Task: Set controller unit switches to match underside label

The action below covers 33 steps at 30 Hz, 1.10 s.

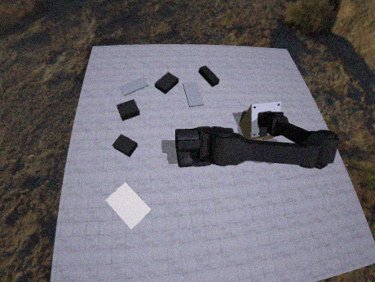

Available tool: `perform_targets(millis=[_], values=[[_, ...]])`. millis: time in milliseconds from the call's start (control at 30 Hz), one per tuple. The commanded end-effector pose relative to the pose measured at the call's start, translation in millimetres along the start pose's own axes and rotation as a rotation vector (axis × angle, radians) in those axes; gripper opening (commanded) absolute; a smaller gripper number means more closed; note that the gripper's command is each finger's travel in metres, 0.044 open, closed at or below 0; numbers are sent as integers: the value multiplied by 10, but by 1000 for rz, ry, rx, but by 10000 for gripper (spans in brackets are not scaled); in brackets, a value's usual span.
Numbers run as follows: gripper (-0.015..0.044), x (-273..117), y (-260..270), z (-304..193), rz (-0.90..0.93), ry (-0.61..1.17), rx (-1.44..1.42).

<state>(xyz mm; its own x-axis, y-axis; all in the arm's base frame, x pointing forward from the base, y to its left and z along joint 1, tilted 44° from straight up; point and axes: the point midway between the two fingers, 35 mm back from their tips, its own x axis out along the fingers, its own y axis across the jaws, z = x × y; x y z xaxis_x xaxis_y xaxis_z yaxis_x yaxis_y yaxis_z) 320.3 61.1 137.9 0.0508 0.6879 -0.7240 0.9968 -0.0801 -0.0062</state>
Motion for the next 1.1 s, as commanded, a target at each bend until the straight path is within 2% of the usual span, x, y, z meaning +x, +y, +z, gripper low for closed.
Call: perform_targets(millis=[0,1067], values=[[338,53,-13,-45,-12,2,-2],[338,180,-15,-269,-11,3,-3]])
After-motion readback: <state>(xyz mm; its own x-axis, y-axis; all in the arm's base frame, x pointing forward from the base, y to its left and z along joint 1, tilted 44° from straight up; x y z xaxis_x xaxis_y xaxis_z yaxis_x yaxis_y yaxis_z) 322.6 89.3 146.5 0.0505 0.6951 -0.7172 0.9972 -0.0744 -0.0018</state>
